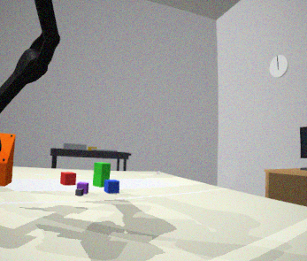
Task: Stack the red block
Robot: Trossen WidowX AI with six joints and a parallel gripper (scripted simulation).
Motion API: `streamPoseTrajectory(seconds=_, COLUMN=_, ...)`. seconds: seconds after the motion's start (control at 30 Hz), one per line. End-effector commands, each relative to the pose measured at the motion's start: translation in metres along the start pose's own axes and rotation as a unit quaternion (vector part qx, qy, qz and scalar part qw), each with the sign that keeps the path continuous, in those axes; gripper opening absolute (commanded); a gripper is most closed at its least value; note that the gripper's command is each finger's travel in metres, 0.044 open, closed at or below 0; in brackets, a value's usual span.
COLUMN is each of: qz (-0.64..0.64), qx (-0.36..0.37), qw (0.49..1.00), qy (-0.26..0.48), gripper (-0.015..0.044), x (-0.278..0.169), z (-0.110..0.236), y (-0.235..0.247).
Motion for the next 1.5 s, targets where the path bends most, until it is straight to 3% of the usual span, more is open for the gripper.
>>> streamPoseTrajectory(seconds=0.0, qz=0.001, qx=0.001, qw=1.000, qy=0.002, gripper=0.0426, x=-0.001, z=-0.001, y=0.001)
streamPoseTrajectory(seconds=0.33, qz=0.063, qx=0.064, qw=0.990, qy=0.112, gripper=0.0440, x=-0.058, z=-0.034, y=0.047)
streamPoseTrajectory(seconds=0.73, qz=0.134, qx=0.154, qw=0.956, qy=0.209, gripper=0.0440, x=-0.113, z=-0.036, y=0.093)
streamPoseTrajectory(seconds=1.1, qz=0.202, qx=0.241, qw=0.903, qy=0.294, gripper=0.0440, x=-0.177, z=-0.011, y=0.134)
streamPoseTrajectory(seconds=1.47, qz=0.307, qx=0.337, qw=0.817, qy=0.353, gripper=0.0440, x=-0.245, z=0.045, y=0.158)
Point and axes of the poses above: the point midway between the two fingers, 35 mm back from their tips, its own z axis back along the fingers, its own y axis across the jaws, x = y × z, the point moved 3 cm from there along z, back along the fingers, and after that the axes turned 1 degree about -z, right-handed, at the moved point
